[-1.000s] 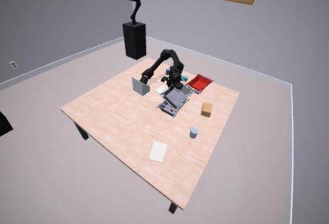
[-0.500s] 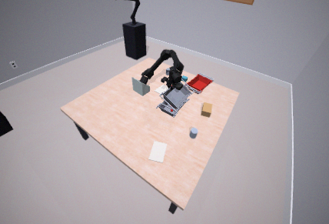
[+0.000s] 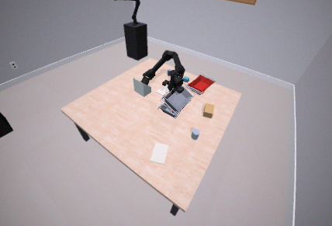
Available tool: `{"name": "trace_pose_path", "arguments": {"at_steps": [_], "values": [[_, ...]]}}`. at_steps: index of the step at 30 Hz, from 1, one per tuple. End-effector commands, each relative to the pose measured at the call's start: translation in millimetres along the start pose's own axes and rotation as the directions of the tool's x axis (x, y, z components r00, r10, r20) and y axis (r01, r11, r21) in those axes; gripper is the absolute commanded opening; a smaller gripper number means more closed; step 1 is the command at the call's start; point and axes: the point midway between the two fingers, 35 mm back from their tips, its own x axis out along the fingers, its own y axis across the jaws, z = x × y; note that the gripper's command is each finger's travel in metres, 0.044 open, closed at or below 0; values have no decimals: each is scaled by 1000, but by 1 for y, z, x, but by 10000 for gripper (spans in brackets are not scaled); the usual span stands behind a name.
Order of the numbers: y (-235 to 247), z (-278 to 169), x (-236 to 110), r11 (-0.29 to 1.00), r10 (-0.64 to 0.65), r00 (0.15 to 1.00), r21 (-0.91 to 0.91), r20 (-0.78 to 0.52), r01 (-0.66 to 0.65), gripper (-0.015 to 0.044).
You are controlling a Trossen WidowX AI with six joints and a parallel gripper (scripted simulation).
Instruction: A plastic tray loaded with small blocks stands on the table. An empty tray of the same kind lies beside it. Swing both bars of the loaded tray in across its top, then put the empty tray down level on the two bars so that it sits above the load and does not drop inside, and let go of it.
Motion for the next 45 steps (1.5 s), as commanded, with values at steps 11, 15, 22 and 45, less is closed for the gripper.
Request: {"name": "trace_pose_path", "arguments": {"at_steps": [11, 15, 22, 45], "values": [[0, 0, 16, 1000, -27, 1000, 3, 0, 27, 0], [1, 0, 17, 1000, -27, 1000, 3, 0, 27, 0], [5, 0, 22, 1000, -27, 1000, 3, 1, 27, 0], [15, 0, 36, 1000, -26, 1000, 3, 1, 26, 0]]}}
